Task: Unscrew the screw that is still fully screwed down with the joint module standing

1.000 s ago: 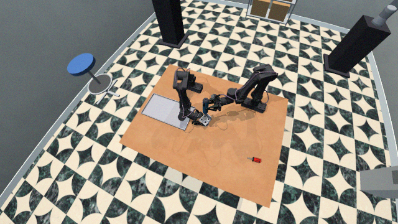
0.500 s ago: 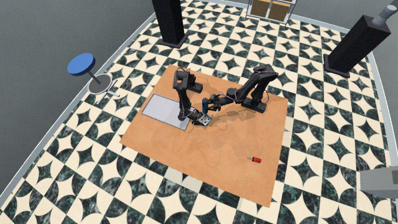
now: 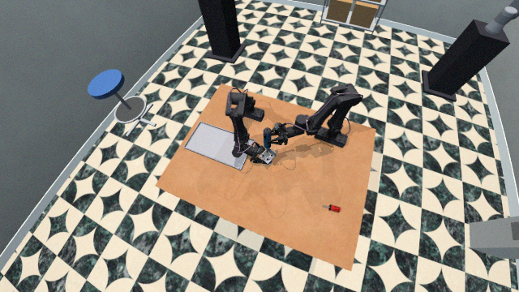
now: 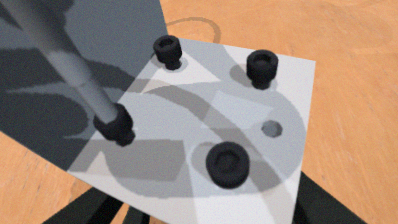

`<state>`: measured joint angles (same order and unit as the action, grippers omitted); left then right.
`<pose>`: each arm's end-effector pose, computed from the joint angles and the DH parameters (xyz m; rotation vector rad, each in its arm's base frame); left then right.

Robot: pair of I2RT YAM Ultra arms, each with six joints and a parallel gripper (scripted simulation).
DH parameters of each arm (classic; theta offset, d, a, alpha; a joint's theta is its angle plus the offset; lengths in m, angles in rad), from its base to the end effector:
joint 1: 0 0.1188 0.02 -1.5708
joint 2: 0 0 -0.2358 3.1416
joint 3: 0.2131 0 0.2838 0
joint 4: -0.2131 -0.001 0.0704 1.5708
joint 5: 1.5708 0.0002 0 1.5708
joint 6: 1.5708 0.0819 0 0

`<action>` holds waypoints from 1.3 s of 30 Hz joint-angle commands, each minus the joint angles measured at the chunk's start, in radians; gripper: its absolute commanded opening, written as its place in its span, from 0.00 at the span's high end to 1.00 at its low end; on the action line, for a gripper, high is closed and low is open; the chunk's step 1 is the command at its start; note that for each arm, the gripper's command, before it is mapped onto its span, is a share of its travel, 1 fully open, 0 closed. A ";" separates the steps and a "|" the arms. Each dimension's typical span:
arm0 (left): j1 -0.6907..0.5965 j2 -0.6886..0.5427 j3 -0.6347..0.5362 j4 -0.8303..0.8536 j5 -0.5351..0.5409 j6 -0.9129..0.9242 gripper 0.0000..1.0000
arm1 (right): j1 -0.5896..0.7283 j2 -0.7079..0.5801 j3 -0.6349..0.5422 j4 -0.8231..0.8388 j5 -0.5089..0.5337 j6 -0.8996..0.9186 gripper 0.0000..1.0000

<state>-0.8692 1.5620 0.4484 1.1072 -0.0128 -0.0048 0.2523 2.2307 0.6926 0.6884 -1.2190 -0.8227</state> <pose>0.2252 -0.2634 0.1310 0.6682 1.4732 -0.6709 0.2697 0.1499 -0.0444 -1.4140 1.3874 1.0803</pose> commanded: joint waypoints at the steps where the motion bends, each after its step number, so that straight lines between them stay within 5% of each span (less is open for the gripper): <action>1: -0.014 -0.046 0.046 0.068 -0.010 0.005 0.58 | 0.001 -0.010 0.009 -0.002 -0.007 0.001 0.41; 39: -0.014 -0.053 0.055 0.087 -0.011 0.006 0.58 | 0.001 -0.010 0.009 -0.002 -0.007 0.001 0.41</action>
<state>-0.8692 1.5623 0.4541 1.1038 -0.0132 -0.0048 0.2523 2.2307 0.6926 0.6884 -1.2190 -0.8227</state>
